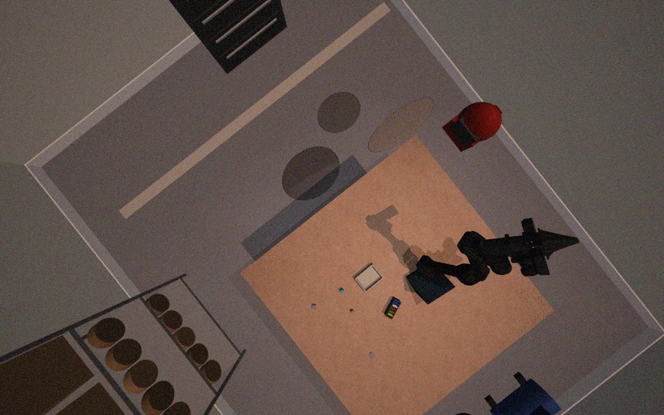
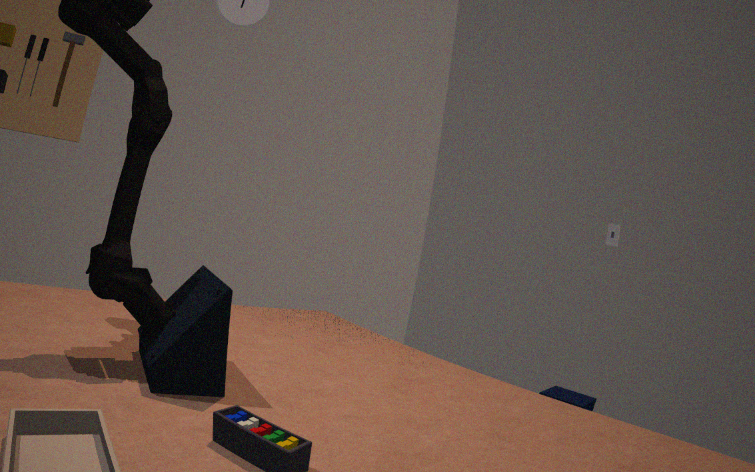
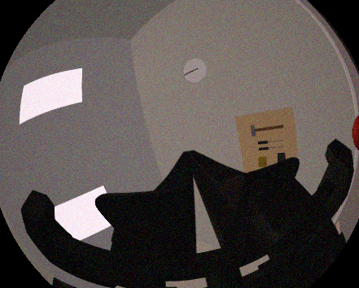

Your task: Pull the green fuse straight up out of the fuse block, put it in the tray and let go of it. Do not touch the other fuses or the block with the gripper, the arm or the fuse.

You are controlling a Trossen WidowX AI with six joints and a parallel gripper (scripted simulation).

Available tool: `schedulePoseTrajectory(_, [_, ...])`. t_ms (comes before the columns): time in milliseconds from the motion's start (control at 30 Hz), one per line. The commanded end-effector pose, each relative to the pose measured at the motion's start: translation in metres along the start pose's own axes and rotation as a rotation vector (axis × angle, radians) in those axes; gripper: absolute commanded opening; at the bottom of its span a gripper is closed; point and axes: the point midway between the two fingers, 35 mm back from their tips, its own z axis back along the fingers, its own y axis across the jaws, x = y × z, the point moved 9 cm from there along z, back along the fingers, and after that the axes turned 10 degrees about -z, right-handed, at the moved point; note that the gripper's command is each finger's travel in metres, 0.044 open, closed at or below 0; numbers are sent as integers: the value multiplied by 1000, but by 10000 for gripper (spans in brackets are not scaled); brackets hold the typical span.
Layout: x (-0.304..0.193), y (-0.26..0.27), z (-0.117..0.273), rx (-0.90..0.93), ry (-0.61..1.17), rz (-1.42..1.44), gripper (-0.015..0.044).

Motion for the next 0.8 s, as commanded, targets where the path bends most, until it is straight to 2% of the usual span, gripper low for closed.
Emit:
schedulePoseTrajectory(0, [-2, -1, 1, -1, 6, -1, 26])
schedulePoseTrajectory(67, [-14, -8, 6, -6, 55, -14, 67])
schedulePoseTrajectory(300, [-81, -49, 44, -89, 327, -71, 67])
schedulePoseTrajectory(400, [-89, -51, 51, -62, 376, -21, 67])
schedulePoseTrajectory(767, [-179, -100, 156, -248, 859, -79, 67])
